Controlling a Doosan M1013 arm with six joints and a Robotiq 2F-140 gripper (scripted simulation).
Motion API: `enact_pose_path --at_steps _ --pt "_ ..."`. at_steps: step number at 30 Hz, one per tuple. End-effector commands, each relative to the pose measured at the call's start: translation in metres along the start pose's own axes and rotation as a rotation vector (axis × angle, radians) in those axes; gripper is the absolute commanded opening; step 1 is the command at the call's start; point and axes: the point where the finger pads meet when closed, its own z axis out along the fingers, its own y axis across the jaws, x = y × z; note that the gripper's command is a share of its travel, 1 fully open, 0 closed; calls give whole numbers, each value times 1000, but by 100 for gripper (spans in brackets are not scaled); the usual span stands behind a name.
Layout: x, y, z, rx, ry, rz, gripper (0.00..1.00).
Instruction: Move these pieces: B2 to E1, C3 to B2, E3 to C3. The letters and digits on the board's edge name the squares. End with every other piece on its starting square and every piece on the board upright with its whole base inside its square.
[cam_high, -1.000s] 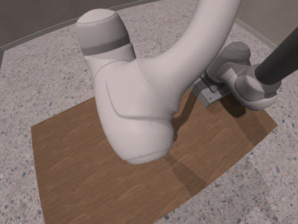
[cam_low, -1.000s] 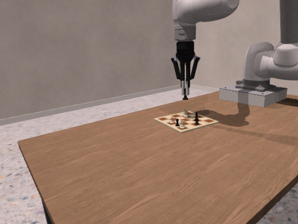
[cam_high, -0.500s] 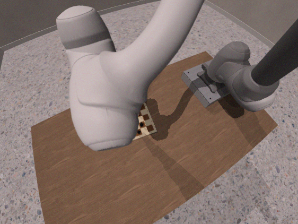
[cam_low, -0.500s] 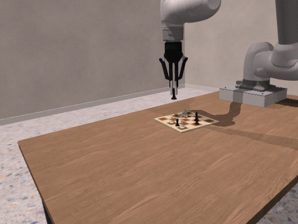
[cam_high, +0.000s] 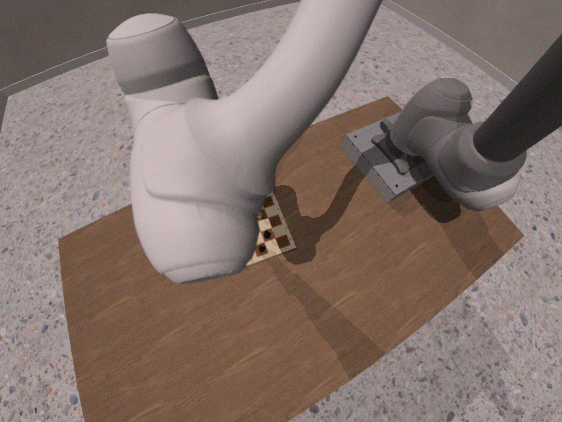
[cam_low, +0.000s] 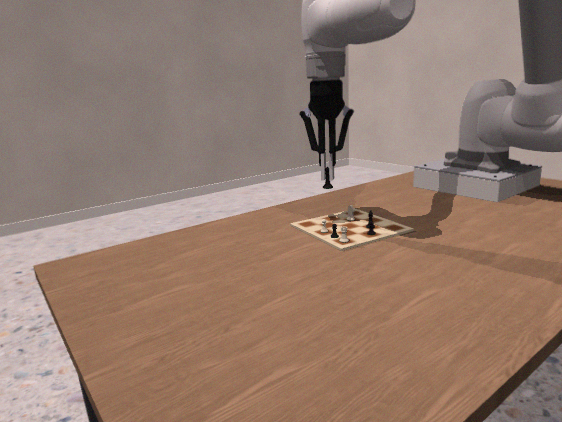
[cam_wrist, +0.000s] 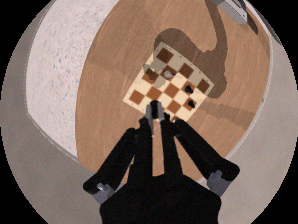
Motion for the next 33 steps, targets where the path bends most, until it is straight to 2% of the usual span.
enact_pose_path --at_steps 1,6,18,27,33 --pt "0 0 5 0 0 0 0" --pt "0 0 15 0 0 0 0" --pt "0 0 71 0 0 0 0" --pt "0 0 90 0 0 0 0" --pt "0 0 93 0 0 0 0"
